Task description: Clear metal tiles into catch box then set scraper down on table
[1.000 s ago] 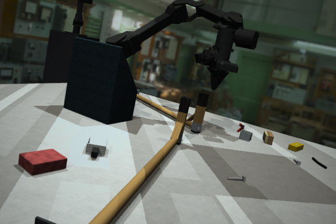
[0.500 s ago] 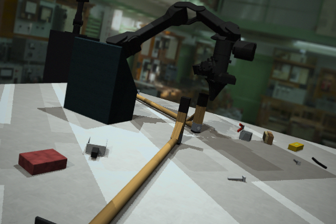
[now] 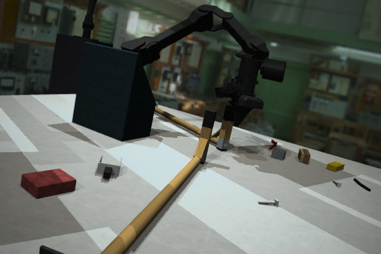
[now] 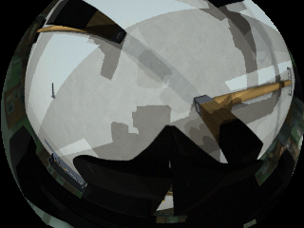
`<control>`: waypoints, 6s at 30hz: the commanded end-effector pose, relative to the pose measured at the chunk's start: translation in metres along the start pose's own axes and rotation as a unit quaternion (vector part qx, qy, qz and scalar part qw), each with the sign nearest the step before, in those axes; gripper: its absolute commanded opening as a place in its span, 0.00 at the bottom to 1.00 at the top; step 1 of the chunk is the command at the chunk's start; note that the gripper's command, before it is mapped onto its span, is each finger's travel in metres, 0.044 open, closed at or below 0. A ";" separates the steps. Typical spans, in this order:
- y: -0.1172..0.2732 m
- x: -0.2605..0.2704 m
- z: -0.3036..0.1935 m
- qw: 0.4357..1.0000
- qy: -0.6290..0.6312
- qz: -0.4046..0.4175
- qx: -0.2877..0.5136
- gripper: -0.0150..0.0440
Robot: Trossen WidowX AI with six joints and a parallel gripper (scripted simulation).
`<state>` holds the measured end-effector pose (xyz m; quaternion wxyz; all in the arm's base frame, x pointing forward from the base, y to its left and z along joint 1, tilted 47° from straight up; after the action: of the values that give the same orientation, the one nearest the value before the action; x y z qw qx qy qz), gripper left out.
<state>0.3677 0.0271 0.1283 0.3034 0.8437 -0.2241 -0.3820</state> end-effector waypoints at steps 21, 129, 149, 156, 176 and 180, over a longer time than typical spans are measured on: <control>-0.021 -0.024 -0.003 1.000 -0.003 -0.004 -0.003 0.25; 0.022 -0.167 -0.017 1.000 0.010 -0.001 0.000 0.25; 0.081 -0.171 -0.013 1.000 0.007 -0.004 0.001 0.25; 0.082 -0.157 -0.015 1.000 0.031 0.003 0.004 0.25; 0.083 -0.075 -0.017 0.985 0.166 0.039 0.003 0.25; 0.084 -0.057 -0.015 0.980 0.195 0.045 -0.001 0.25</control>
<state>0.3211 0.0188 0.2312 0.3478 0.8880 -0.2019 -0.2230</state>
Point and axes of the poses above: the point midway between the two fingers, 35 mm back from their tips, its own y axis back along the fingers, its own x axis across the jaws, z = x × y, the point moved 7 cm from there along y, back along the fingers, and after that the axes turned 4 degrees about y, right-handed, at the moved point
